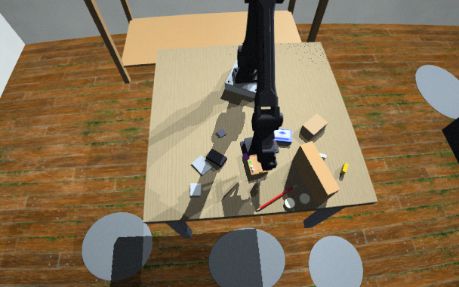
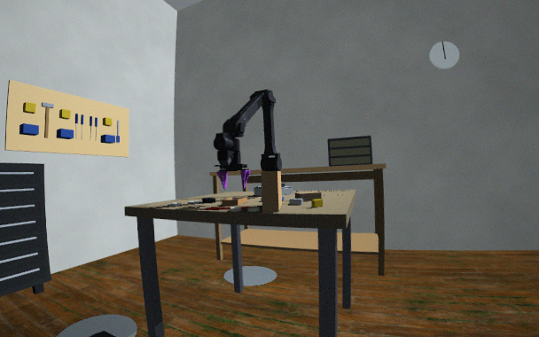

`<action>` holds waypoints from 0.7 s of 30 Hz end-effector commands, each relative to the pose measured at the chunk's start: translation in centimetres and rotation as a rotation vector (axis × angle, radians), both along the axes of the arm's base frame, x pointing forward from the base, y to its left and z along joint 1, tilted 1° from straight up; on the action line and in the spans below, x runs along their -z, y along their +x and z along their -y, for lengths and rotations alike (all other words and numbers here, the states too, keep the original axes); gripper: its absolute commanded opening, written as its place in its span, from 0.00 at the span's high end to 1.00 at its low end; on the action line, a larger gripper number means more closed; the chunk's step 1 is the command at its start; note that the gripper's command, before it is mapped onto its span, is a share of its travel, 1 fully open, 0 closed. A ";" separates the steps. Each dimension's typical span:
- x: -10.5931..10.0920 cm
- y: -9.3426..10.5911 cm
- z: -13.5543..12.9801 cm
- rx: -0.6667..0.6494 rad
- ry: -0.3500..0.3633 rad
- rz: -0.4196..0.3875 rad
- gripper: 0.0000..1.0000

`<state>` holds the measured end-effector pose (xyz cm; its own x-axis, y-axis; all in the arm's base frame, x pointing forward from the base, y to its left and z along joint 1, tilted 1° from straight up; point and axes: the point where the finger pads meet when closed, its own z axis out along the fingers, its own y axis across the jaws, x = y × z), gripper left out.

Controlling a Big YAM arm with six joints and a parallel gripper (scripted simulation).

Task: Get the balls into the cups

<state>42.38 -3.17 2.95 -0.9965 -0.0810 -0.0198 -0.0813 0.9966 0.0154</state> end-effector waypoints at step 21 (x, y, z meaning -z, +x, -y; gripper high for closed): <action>4.4 0.5 -0.4 -0.007 0.001 0.003 0.14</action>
